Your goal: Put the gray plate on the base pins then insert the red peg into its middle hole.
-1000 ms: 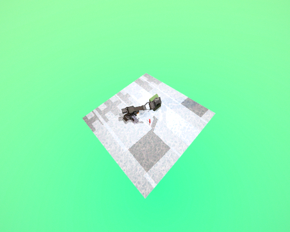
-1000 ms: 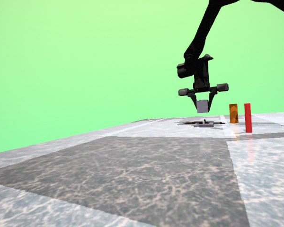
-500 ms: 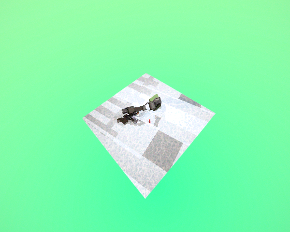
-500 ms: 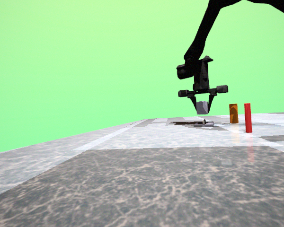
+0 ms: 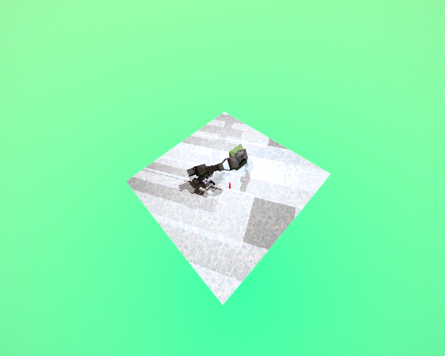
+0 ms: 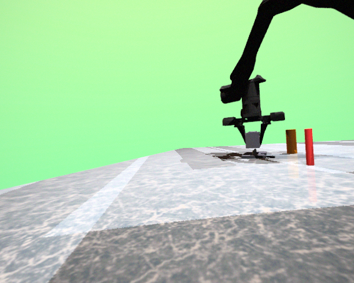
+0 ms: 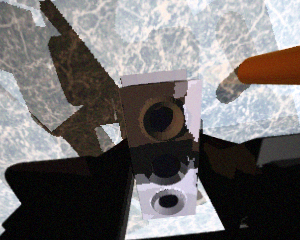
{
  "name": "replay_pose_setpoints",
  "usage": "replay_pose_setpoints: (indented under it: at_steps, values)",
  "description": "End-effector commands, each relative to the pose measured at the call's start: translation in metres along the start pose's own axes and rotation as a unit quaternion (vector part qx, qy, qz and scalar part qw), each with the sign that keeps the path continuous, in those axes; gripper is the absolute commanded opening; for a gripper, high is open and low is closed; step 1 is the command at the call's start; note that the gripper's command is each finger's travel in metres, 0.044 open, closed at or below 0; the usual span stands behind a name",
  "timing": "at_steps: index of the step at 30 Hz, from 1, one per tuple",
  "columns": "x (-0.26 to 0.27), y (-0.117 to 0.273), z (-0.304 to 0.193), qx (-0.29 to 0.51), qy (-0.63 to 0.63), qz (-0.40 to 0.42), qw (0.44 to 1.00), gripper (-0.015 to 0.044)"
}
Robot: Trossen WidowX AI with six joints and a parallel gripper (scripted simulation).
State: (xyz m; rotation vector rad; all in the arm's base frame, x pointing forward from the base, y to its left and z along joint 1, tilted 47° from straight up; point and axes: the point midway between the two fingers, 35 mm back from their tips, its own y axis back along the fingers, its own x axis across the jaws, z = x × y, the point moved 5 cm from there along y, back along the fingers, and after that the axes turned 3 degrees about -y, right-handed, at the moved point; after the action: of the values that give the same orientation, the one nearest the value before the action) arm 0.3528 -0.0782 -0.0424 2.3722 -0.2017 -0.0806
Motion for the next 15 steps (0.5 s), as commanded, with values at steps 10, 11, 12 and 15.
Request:
replay_pose_setpoints:
  at_steps: [10,11,12,15]
  values:
    - [-0.0003,-0.0135,-0.0009,0.000,0.001,-0.001,1.000,0.0000]
    - [-0.0003,-0.0135,-0.0009,0.000,0.001,-0.001,1.000,0.0000]
    - [-0.0003,-0.0135,-0.0009,0.000,0.001,-0.001,1.000,0.0000]
    - [-0.0003,-0.0135,-0.0009,0.000,0.001,-0.001,1.000,0.0000]
